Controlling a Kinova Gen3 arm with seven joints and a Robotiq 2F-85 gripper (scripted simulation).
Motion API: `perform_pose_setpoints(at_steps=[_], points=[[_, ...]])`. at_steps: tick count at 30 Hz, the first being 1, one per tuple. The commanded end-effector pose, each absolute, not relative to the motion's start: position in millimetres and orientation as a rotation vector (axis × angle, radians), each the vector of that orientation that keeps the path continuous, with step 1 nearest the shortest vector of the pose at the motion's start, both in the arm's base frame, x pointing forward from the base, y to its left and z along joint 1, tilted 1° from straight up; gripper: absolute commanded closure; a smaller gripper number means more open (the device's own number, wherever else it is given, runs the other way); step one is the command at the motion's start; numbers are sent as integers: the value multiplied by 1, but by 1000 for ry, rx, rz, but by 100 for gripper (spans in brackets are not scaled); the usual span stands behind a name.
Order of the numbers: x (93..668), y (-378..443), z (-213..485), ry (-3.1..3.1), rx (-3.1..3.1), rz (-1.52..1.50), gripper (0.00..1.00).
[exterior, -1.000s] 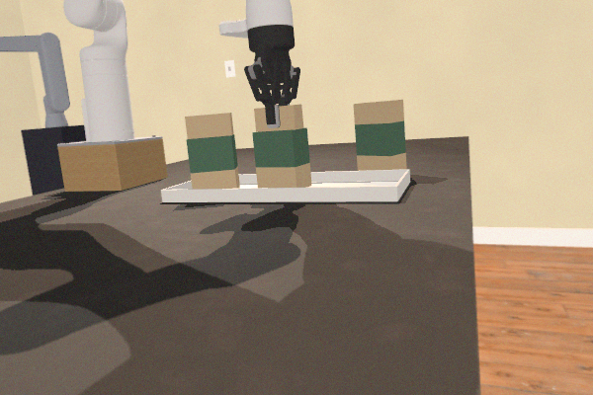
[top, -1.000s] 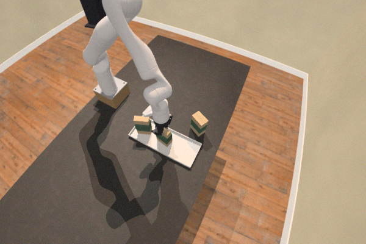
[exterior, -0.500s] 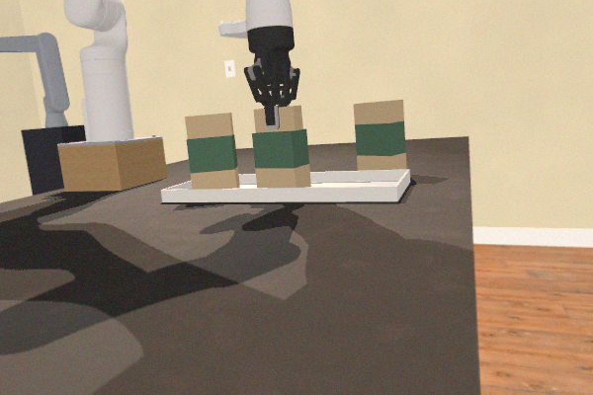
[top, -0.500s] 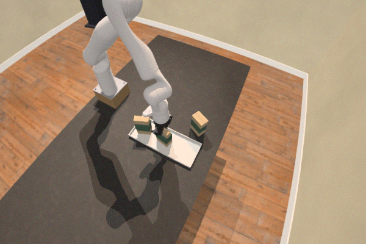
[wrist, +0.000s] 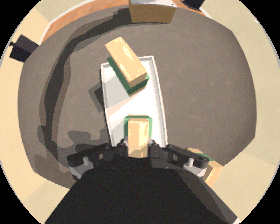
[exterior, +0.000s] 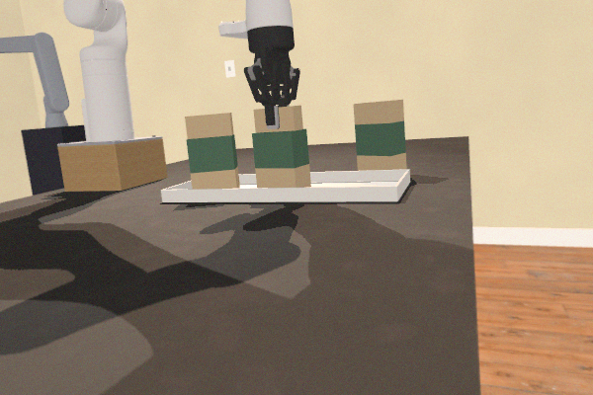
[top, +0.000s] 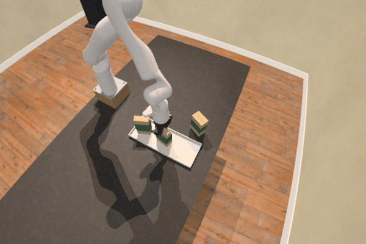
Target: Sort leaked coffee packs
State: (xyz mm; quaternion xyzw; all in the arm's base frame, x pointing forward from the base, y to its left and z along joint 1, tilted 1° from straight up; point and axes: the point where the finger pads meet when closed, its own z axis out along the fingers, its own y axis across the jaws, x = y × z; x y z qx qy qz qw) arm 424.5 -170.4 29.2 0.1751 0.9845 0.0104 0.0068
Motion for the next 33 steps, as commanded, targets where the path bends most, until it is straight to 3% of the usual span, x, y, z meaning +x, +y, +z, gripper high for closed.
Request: perform_pose_setpoints(at_steps=[1, 7, 8, 33], points=[[425, -171, 30, 3078, 547, 32, 75], [425, -171, 30, 3078, 547, 32, 75], [425, -171, 30, 3078, 547, 32, 17], [425, -171, 30, 3078, 547, 32, 17]])
